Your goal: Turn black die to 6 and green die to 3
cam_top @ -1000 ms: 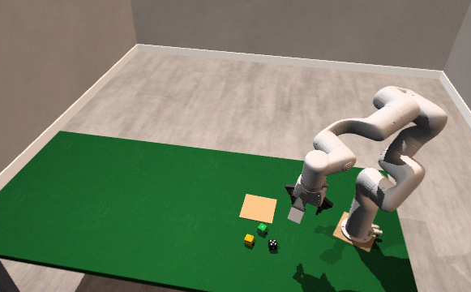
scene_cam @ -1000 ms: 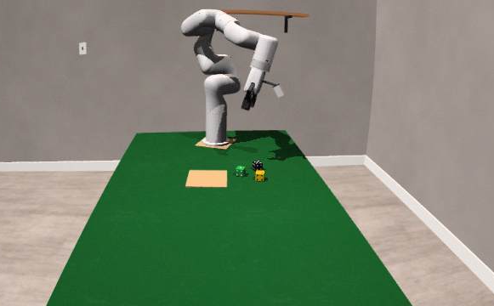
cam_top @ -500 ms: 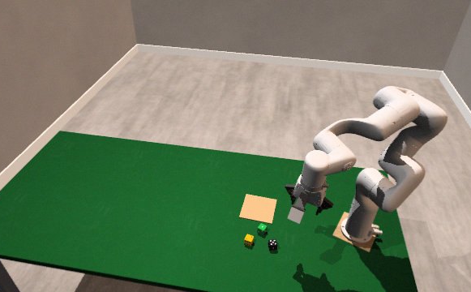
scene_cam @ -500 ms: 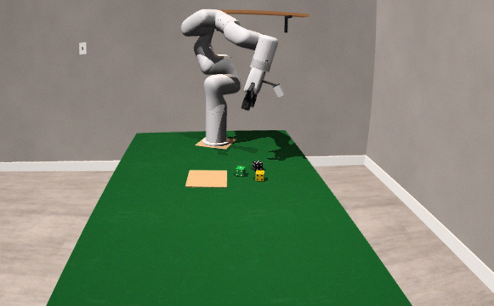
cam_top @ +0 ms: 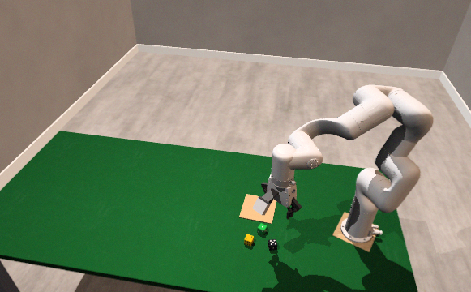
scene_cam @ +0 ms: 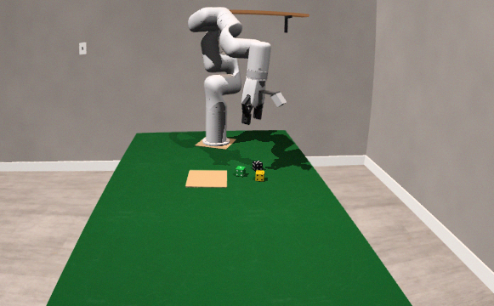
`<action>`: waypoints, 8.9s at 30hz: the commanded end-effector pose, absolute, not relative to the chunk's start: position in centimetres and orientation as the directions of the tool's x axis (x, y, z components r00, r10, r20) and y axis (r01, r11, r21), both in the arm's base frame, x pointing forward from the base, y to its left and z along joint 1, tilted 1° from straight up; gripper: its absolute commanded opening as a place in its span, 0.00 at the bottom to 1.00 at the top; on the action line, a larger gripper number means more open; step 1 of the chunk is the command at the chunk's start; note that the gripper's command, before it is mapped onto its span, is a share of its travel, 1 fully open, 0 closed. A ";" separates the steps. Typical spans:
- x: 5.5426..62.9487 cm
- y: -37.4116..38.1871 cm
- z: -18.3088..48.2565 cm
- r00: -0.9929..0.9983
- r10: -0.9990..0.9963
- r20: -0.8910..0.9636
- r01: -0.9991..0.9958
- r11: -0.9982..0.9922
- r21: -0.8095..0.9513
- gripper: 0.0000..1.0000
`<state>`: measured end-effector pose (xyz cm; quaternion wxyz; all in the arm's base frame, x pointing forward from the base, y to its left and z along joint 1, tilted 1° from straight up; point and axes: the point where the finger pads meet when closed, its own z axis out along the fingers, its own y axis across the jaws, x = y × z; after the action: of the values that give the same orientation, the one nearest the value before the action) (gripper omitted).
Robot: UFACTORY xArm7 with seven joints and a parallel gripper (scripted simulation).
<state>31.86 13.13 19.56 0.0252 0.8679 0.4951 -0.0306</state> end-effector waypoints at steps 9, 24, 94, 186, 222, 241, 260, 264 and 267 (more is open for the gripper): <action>40.3 11.4 16.0 0.672 0.741 0.011 0.741 -0.672 -0.005 1.00; 40.3 11.4 16.0 0.672 0.741 0.011 0.741 -0.672 -0.005 1.00; 40.4 11.6 6.1 0.672 0.741 0.011 0.741 -0.672 -0.005 1.00; 35.3 18.2 6.1 0.672 0.741 0.011 0.741 -0.672 -0.005 1.00; 35.3 18.2 6.1 0.672 0.741 0.011 0.741 -0.672 -0.005 1.00; 35.2 18.1 12.6 0.672 0.741 0.011 0.741 -0.672 -0.005 1.00; 35.2 18.0 16.1 0.674 0.739 0.011 0.739 -0.674 -0.005 1.00; 34.2 17.2 15.9 0.796 0.605 0.010 0.605 -0.796 -0.008 1.00; 33.8 16.9 15.9 0.835 0.550 0.010 0.550 -0.835 -0.009 1.00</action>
<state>34.50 17.47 15.78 -0.0072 0.9347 0.3554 0.0000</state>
